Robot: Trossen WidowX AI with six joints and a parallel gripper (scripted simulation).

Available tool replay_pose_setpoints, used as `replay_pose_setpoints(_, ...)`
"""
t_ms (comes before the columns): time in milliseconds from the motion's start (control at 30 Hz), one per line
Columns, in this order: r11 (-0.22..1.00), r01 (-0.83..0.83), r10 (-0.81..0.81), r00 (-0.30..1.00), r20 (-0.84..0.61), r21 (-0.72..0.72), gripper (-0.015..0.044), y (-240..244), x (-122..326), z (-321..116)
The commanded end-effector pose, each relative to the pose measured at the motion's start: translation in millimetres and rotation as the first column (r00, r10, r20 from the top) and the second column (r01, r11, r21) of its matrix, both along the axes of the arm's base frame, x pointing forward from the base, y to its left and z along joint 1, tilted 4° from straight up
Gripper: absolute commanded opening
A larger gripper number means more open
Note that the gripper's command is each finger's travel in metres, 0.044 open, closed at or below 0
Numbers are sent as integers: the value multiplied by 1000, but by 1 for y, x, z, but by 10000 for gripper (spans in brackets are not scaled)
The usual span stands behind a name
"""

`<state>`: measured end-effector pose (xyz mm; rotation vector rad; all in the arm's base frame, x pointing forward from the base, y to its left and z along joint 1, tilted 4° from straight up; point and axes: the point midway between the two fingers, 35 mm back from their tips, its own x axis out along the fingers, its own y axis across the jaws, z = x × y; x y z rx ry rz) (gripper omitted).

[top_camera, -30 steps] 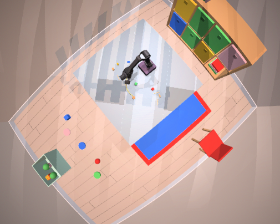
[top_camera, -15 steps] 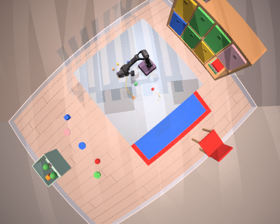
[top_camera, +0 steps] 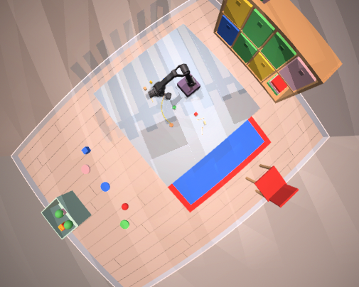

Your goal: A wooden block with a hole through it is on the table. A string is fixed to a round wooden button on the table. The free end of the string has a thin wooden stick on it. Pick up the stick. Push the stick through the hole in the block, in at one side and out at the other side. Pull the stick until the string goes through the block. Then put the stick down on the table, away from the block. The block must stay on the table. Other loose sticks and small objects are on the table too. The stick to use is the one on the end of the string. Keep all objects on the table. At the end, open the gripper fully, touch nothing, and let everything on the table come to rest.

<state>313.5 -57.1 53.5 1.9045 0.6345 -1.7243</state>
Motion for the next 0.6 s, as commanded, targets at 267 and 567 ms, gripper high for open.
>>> replay_pose_setpoints(267, 1000, 6, -6, 1000, 0, 7, 124, 1, 0, 0)
replay_pose_setpoints(567, 1000, 6, -6, 1000, 0, 7, 124, 1, 1, -4)
